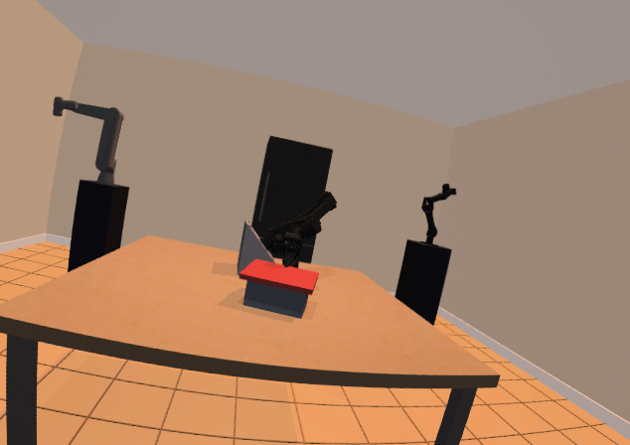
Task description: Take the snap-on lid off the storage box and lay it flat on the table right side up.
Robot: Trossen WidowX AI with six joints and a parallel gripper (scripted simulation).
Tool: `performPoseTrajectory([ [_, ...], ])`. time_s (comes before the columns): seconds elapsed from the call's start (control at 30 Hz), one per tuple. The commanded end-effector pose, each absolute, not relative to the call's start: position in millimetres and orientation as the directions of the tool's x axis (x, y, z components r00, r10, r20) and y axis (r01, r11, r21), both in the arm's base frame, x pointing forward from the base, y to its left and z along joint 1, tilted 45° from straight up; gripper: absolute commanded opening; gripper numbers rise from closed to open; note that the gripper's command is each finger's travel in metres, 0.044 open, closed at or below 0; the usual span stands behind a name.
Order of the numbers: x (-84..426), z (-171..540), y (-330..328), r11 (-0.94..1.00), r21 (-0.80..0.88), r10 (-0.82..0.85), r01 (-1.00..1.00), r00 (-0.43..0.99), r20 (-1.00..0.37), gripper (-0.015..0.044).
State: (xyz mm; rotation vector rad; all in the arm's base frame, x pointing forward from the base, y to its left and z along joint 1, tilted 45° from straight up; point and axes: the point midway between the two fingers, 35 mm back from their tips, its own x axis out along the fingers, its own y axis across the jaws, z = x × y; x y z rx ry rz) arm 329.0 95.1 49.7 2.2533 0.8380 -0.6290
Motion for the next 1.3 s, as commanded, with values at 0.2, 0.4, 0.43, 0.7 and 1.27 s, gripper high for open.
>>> performPoseTrajectory([
  [0.2, 329.8, 49.5, 95.3, -0.586, 0.402, 0.395, 0.704, 0.681, -0.617, 0.0000],
  [0.4, 330.4, 53.0, 91.9, -0.585, 0.402, 0.396, 0.705, 0.680, -0.617, 0.0000],
  [0.43, 330.6, 53.9, 91.0, -0.585, 0.402, 0.396, 0.705, 0.680, -0.617, 0.0000],
  [0.7, 333.2, 60.9, 83.5, -0.585, 0.402, 0.395, 0.705, 0.680, -0.617, 0.0000],
  [1.27, 342.2, 75.2, 67.3, -0.584, 0.403, 0.395, 0.704, 0.681, -0.617, 0.0000],
])
